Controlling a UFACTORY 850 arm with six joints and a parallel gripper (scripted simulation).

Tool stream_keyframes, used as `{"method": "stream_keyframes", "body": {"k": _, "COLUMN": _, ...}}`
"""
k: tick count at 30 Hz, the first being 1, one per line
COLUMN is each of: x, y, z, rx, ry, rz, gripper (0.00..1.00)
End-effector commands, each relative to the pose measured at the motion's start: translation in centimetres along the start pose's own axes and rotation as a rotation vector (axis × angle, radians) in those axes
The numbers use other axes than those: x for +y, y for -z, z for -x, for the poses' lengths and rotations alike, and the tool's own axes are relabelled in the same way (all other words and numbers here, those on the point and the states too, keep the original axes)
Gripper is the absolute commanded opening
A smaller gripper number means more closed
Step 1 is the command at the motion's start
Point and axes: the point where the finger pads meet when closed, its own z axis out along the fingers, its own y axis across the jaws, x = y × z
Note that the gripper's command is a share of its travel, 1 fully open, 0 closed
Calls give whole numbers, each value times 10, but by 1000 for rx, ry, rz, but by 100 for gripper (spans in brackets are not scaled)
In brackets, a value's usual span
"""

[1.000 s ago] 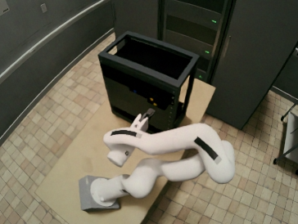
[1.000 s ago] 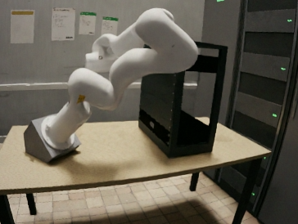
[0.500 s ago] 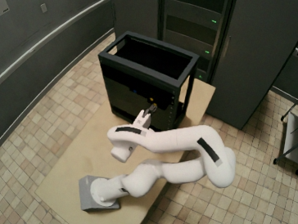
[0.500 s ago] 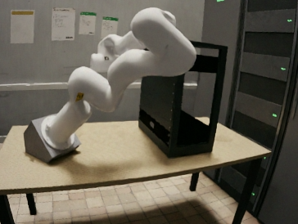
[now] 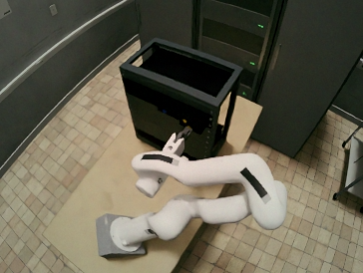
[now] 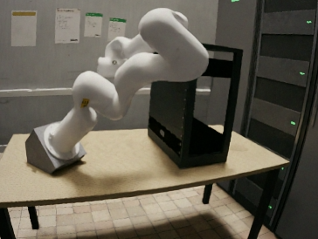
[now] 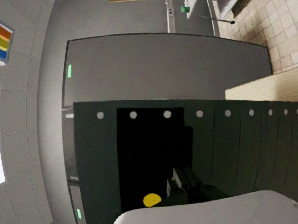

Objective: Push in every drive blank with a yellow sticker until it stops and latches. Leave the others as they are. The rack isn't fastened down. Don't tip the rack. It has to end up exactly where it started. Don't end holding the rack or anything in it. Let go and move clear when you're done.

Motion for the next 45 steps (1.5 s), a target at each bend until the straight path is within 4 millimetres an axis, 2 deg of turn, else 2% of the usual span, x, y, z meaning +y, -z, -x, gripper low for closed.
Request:
{"method": "stream_keyframes", "body": {"k": 1, "x": -1, "y": 0, "z": 0, "rx": 1, "ry": -1, "rz": 0, "gripper": 0}}
{"method": "stream_keyframes", "body": {"k": 27, "x": -1, "y": -11, "z": 0, "rx": 1, "ry": -1, "rz": 0, "gripper": 0}}
{"method": "stream_keyframes", "body": {"k": 34, "x": -1, "y": -20, "z": 0, "rx": 1, "ry": -1, "rz": 0, "gripper": 0}}
{"method": "stream_keyframes", "body": {"k": 45, "x": -1, "y": -21, "z": 0, "rx": 1, "ry": -1, "rz": 0, "gripper": 0}}
